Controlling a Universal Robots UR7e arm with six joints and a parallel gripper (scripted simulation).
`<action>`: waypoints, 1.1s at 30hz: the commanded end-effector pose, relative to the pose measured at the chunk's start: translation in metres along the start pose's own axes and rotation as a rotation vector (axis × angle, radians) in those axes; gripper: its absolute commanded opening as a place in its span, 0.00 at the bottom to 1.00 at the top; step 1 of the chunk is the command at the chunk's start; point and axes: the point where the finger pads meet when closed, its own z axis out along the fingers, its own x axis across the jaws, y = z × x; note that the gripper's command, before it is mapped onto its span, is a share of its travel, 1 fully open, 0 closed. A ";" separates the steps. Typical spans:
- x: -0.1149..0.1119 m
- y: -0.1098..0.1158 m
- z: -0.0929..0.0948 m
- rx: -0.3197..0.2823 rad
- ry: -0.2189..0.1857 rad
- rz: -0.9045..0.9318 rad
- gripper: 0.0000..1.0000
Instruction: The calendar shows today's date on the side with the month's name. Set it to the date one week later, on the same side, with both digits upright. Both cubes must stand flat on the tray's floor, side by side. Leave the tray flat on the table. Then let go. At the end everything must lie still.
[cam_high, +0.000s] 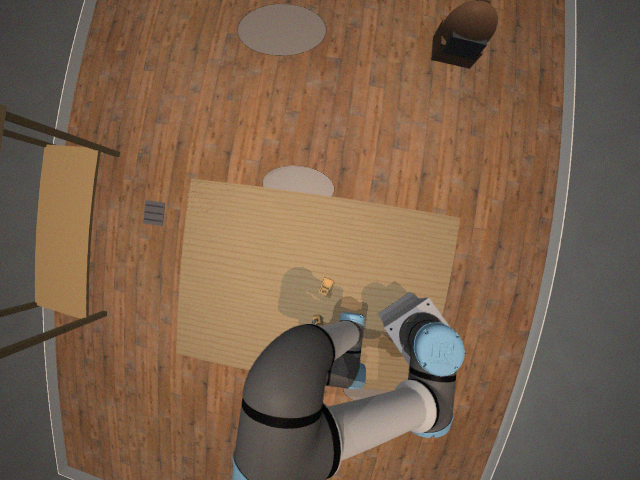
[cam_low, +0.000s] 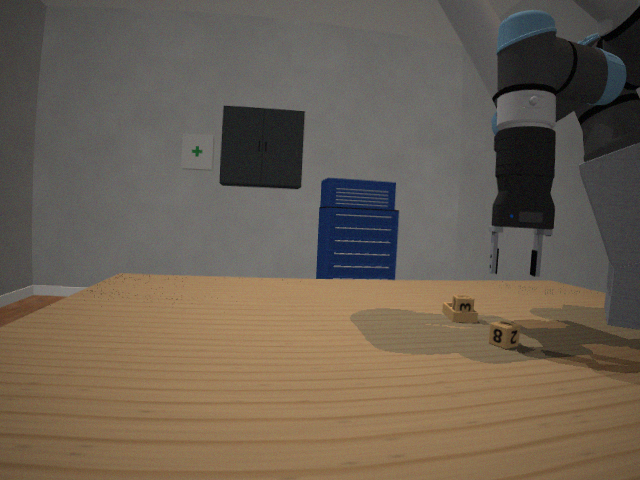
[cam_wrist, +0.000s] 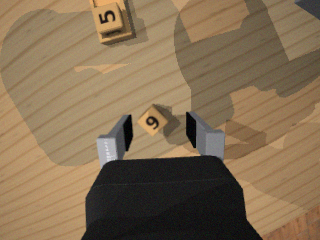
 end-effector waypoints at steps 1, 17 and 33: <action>0.002 -0.002 0.000 -0.001 0.000 0.128 1.00; 0.007 -0.003 0.001 -0.001 0.000 0.511 1.00; 0.010 -0.002 0.002 -0.001 0.000 0.898 1.00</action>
